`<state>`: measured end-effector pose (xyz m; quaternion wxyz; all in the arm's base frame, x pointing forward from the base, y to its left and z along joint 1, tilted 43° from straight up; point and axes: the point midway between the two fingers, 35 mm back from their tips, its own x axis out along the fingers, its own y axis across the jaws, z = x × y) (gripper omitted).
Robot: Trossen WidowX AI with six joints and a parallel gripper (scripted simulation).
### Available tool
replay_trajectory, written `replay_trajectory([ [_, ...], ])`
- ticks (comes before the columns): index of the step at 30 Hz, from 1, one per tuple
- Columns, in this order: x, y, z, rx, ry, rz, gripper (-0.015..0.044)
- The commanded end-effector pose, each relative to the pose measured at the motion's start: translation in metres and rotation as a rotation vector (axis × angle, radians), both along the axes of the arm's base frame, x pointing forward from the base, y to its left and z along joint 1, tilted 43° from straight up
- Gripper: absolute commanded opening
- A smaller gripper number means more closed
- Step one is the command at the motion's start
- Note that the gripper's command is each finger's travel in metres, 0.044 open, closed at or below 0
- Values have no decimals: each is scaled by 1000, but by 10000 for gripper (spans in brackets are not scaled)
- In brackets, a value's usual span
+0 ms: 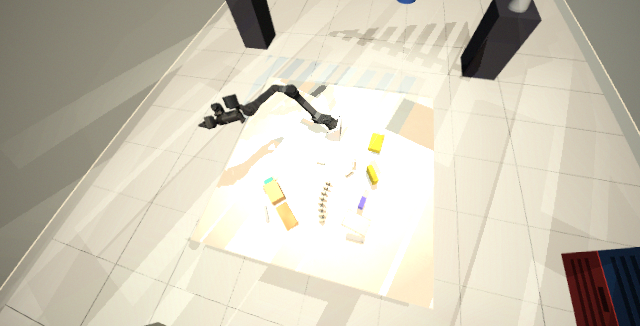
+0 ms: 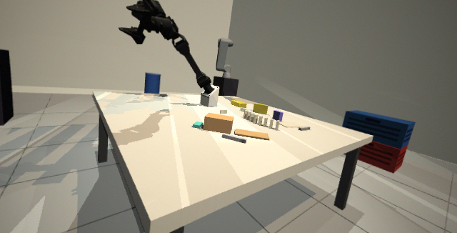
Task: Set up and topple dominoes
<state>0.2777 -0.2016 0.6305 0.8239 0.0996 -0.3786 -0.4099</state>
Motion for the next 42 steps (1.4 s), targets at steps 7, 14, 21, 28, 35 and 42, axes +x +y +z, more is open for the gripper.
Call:
replay_trajectory([
  [7,112,25,-135,34,634,50,440],
  [14,154,64,-239,-39,1090,109,440],
  [21,163,113,-347,-200,1565,189,440],
  [28,134,163,-452,-472,2062,288,440],
  [35,66,204,-540,-864,2544,408,440],
  [42,-21,217,-593,-1371,2974,504,440],
])
